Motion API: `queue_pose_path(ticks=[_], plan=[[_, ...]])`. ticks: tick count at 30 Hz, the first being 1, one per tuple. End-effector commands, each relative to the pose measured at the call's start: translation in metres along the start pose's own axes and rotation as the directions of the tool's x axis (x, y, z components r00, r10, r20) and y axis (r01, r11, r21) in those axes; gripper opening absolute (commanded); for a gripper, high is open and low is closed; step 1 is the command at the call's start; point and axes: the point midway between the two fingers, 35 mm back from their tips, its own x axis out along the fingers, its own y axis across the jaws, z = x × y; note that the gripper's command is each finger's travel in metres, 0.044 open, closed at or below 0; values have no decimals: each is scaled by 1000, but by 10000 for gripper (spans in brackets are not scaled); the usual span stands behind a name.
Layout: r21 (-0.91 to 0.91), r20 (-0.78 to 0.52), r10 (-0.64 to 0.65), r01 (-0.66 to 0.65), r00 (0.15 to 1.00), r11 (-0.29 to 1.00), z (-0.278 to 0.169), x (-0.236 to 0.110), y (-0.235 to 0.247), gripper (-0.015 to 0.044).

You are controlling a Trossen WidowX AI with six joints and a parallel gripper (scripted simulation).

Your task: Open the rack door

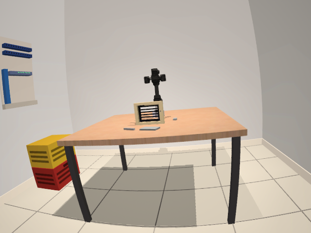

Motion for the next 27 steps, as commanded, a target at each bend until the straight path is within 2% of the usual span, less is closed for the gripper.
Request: queue_pose_path(ticks=[1,5,16,27], plan=[[0,-4,0,0,1000,1000,0,1,0,374],[9,-90,-3,3,996,1000,-9,11,0,283],[35,-366,-11,25,931,999,-41,35,-2,283],[49,-613,-18,61,790,997,-74,46,-3,283]])
